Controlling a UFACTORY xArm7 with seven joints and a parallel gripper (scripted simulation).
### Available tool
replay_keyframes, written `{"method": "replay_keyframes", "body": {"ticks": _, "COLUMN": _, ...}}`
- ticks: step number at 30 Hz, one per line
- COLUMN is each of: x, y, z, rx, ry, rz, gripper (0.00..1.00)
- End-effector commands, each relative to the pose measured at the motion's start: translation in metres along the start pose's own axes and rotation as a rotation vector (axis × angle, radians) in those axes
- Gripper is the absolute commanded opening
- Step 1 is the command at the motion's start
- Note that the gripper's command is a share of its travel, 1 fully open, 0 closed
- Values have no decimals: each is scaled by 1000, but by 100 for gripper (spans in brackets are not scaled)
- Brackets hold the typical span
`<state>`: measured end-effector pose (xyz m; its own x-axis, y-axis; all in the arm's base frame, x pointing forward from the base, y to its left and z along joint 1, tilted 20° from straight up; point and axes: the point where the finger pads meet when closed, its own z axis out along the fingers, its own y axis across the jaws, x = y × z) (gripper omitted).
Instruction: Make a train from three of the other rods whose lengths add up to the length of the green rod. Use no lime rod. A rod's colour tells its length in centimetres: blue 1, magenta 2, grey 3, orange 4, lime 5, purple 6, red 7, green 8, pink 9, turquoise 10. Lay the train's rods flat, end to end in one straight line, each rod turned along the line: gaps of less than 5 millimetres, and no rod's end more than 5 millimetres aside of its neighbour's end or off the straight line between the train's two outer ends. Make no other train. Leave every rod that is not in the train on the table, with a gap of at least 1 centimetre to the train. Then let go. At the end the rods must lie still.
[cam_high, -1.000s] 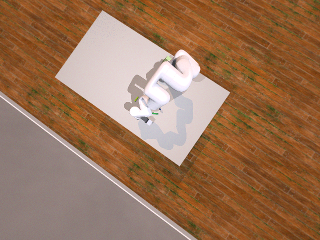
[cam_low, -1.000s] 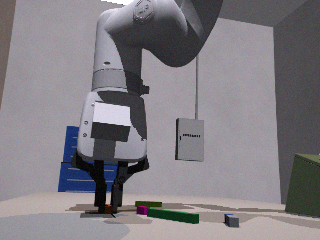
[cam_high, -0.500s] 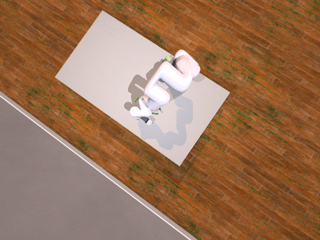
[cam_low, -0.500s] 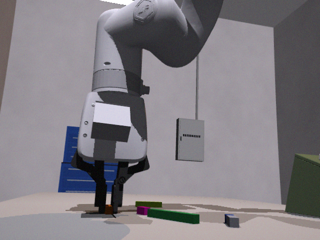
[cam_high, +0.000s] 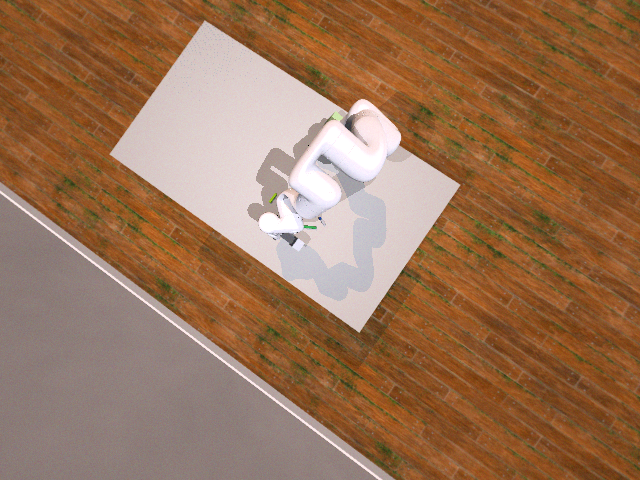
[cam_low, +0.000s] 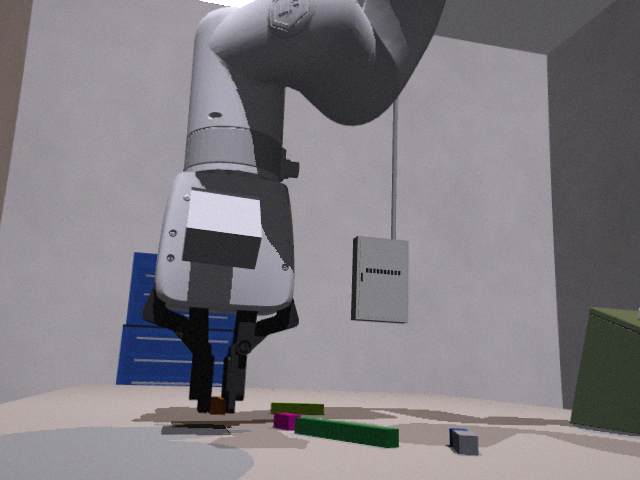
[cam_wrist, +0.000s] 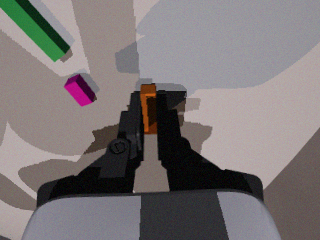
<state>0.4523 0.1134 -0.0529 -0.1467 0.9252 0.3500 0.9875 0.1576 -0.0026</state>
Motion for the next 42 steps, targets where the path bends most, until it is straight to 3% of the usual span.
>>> {"method": "replay_keyframes", "body": {"ticks": 1, "x": 0, "y": 1, "z": -12, "rx": -2, "ry": -1, "rz": 0, "gripper": 4}}
{"method": "replay_keyframes", "body": {"ticks": 9, "x": 0, "y": 1, "z": -70, "rx": -2, "ry": -1, "rz": 0, "gripper": 4}}
{"method": "replay_keyframes", "body": {"ticks": 13, "x": 0, "y": 1, "z": -88, "rx": -2, "ry": -1, "rz": 0, "gripper": 4}}
{"method": "replay_keyframes", "body": {"ticks": 27, "x": 2, "y": 0, "z": -93, "rx": -2, "ry": 0, "rz": 5, "gripper": 4}}
{"method": "replay_keyframes", "body": {"ticks": 31, "x": 41, "y": -17, "z": -94, "rx": -2, "ry": 2, "rz": 79, "gripper": 4}}
{"method": "replay_keyframes", "body": {"ticks": 33, "x": 41, "y": -17, "z": -94, "rx": -2, "ry": 2, "rz": 79, "gripper": 4}}
{"method": "replay_keyframes", "body": {"ticks": 35, "x": 71, "y": -35, "z": -94, "rx": -1, "ry": 4, "rz": 139, "gripper": 4}}
{"method": "replay_keyframes", "body": {"ticks": 42, "x": 120, "y": -73, "z": -94, "rx": 0, "ry": 3, "rz": 249, "gripper": 4}}
